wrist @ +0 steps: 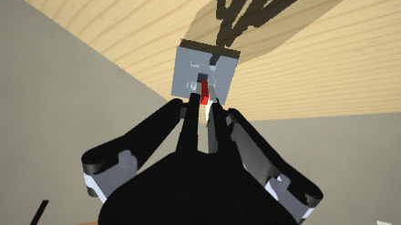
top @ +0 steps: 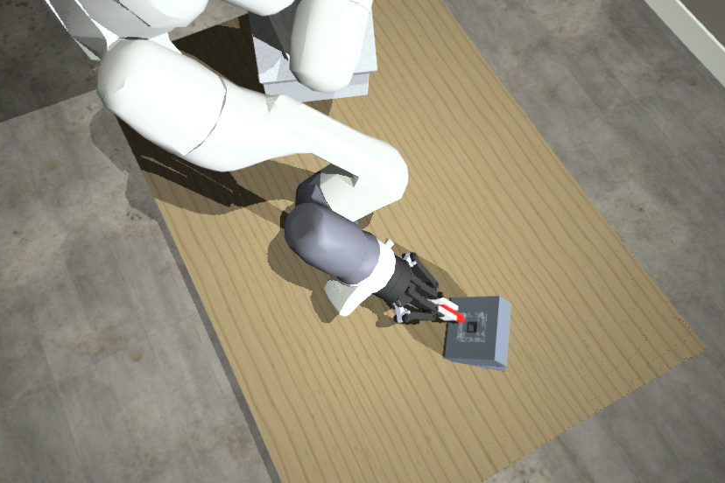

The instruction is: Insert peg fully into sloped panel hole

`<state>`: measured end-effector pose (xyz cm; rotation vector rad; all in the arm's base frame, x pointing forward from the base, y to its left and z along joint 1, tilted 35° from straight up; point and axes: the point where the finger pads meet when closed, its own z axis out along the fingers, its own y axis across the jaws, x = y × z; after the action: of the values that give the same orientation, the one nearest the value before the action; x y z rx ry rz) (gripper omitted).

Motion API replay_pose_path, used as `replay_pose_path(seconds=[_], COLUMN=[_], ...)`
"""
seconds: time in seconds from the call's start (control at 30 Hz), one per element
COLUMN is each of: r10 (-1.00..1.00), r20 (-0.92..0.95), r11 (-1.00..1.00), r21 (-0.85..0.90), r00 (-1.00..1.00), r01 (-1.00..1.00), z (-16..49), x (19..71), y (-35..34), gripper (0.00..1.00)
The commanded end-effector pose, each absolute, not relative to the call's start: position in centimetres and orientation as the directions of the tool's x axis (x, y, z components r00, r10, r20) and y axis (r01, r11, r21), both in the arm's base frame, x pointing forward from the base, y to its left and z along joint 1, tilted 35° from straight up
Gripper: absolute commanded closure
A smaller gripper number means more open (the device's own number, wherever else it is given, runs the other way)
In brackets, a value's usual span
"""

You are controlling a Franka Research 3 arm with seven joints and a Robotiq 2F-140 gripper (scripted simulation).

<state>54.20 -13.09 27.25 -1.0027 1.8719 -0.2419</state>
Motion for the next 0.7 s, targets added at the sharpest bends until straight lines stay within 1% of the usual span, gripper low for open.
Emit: replay_pose_path(seconds=[0.0, 0.67], r10=[-0.72, -0.72], r20=[-0.665, -0.665], r11=[0.653, 0.653], r21=[-0.549, -0.549], r00=[-0.201, -0.202], r01=[-0.522, -0.522], z=[27.3, 26.6], x=[54.9, 56.0], y=[-13.3, -13.0], gripper=[1.0, 1.0])
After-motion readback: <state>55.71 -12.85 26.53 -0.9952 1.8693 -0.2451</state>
